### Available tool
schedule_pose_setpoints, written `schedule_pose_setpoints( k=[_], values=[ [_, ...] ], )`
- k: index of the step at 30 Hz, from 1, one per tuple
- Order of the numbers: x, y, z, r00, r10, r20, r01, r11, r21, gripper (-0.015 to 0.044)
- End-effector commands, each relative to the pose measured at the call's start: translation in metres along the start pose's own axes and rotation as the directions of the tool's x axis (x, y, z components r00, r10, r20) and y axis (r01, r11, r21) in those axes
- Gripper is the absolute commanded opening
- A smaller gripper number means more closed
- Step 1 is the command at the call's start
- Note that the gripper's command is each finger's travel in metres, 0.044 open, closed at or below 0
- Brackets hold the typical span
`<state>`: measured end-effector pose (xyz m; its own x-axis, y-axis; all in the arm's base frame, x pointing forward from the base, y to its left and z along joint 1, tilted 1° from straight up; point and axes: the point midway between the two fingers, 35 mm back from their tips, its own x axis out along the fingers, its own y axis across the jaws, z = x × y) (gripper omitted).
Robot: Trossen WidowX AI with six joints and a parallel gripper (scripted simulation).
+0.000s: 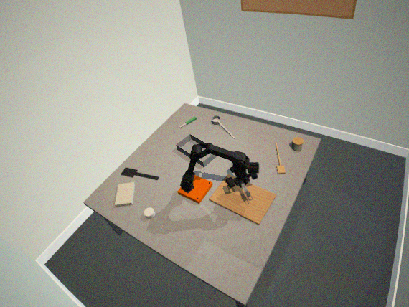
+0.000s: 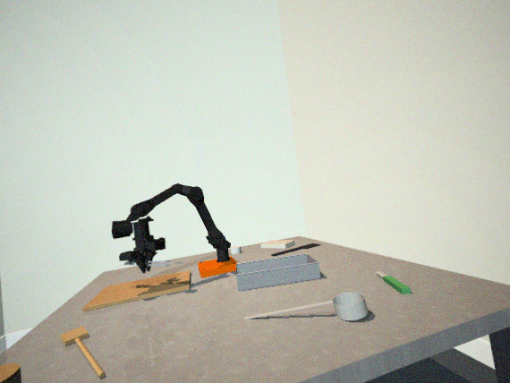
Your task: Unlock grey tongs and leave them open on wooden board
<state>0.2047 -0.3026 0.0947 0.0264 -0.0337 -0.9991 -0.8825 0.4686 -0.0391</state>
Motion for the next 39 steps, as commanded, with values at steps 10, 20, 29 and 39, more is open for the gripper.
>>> schedule_pose_setpoints(
  k=[10, 20, 29, 39],
  values=[
    [-0.002, 0.024, -0.054, 1.0, -0.004, -0.005, 0.003, 0.993, -0.116, -0.015],
    [-0.004, 0.023, -0.054, 0.999, -0.001, -0.045, -0.005, 0.992, -0.128, -0.015],
    [-0.025, 0.017, -0.056, 0.945, -0.008, -0.327, -0.055, 0.982, -0.182, -0.015],
    [-0.068, 0.012, -0.051, 0.756, -0.062, -0.651, -0.086, 0.977, -0.194, -0.015]
  ],
)
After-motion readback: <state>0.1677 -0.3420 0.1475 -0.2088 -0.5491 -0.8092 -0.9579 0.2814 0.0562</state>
